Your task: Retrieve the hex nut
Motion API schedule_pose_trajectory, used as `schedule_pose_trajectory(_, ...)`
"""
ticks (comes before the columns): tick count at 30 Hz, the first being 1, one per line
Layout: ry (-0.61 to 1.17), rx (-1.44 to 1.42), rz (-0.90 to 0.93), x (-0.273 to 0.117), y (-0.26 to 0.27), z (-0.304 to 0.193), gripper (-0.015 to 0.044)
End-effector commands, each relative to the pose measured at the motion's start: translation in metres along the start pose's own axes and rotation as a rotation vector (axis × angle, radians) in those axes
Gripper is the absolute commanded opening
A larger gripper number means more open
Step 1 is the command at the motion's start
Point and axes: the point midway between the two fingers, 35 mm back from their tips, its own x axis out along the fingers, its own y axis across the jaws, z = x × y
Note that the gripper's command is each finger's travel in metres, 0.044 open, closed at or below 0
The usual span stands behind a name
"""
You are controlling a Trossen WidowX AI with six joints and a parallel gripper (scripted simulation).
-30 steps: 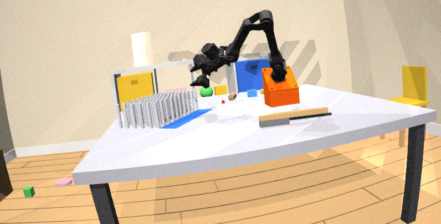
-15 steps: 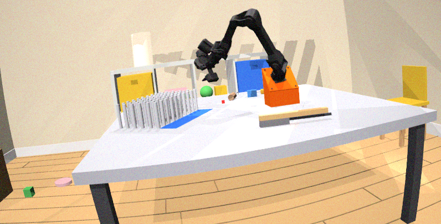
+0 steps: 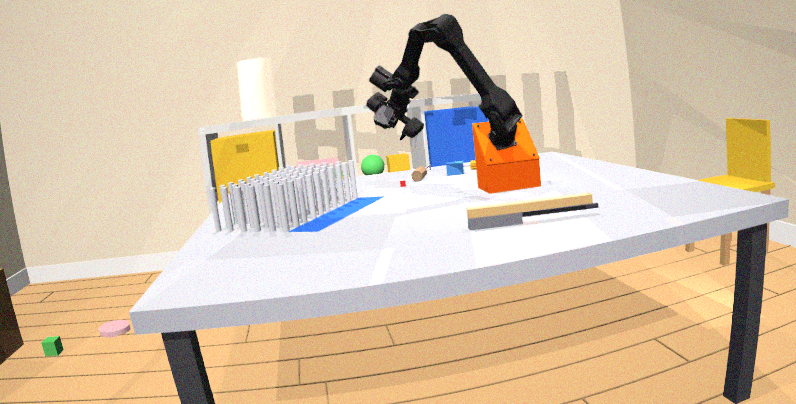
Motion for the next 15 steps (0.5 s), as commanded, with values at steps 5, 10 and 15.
schedule_pose_trajectory(5, -0.059, -0.352, 0.239, 0.037, 0.044, -0.085, 0.0440)
schedule_pose_trajectory(10, -0.061, -0.357, 0.243, 0.038, 0.045, -0.087, 0.0440)
schedule_pose_trajectory(15, -0.061, -0.357, 0.243, 0.038, 0.045, -0.087, 0.0440)
